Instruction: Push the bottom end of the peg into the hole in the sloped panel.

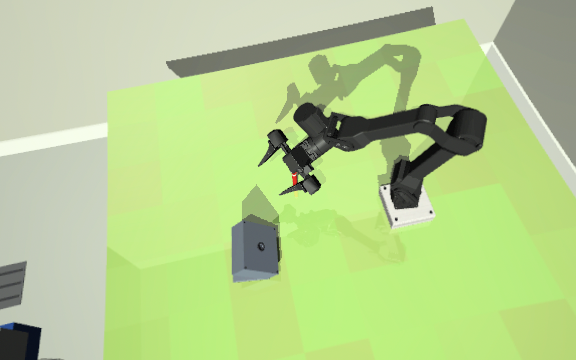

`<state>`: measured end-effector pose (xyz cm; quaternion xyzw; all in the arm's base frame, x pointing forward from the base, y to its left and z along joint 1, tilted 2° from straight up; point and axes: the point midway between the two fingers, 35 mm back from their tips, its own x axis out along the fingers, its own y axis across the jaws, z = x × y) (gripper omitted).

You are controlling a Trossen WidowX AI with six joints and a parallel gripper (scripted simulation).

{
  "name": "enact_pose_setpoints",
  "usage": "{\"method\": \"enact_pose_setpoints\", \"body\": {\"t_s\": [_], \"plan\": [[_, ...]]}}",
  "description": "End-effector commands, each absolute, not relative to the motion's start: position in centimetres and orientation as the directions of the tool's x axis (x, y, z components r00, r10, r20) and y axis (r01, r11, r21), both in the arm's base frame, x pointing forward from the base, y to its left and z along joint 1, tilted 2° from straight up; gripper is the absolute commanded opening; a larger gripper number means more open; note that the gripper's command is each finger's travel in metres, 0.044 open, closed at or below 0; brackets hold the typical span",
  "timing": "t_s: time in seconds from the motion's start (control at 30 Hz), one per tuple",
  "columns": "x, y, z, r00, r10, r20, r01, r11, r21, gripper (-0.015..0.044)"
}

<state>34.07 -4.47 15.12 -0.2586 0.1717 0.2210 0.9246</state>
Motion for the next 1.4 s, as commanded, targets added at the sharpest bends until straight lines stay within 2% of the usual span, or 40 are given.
{"method": "enact_pose_setpoints", "body": {"t_s": [0.0, 0.67, 1.37], "plan": [[34.4, -5.0, 14.6, 0.825, 0.296, -0.481, -0.504, 0.771, -0.389, 0.044], [34.6, -7.2, 11.4, 0.614, 0.182, -0.768, -0.572, 0.773, -0.273, 0.044], [32.5, -9.1, 9.6, 0.273, 0.081, -0.959, -0.67, 0.731, -0.128, 0.044]]}}
